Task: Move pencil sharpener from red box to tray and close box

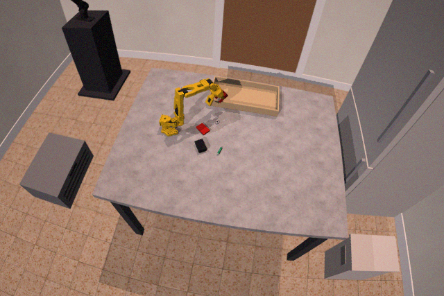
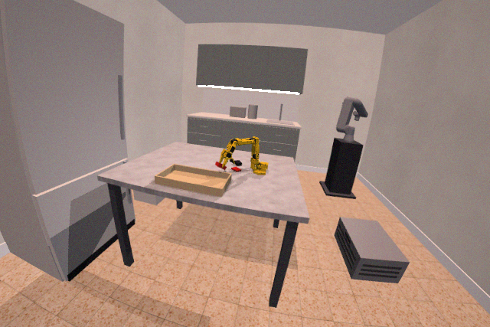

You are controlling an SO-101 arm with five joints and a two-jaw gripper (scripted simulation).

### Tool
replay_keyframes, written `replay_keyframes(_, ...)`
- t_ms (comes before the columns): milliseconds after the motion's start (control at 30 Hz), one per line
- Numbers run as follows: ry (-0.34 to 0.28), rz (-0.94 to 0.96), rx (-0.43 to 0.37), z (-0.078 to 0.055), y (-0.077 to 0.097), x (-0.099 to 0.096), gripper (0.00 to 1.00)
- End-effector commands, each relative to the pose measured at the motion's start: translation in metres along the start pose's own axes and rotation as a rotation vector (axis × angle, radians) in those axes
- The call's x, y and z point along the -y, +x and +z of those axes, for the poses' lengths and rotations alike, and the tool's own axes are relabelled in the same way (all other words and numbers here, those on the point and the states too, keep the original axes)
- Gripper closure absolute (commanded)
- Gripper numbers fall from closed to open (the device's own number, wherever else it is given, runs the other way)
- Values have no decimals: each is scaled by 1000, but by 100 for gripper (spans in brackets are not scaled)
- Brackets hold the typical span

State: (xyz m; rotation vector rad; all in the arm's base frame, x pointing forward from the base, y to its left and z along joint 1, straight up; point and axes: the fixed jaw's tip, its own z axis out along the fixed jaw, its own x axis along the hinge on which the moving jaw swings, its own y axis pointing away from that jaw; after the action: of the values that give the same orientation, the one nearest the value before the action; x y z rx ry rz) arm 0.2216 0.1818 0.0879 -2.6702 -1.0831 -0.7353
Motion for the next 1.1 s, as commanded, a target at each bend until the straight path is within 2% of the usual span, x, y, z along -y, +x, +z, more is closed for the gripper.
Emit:
replay_keyframes(0,0,-13,-119,-7,21,2,78)
replay_keyframes(100,-3,-13,-172,-8,30,1,78)
replay_keyframes(167,-3,-13,-172,-8,30,1,78)
replay_keyframes(667,-17,-12,-426,-20,68,-1,78)
replay_keyframes(733,-17,-12,-426,-20,68,-1,78)
replay_keyframes(1067,-25,-11,-576,-32,90,-2,78)
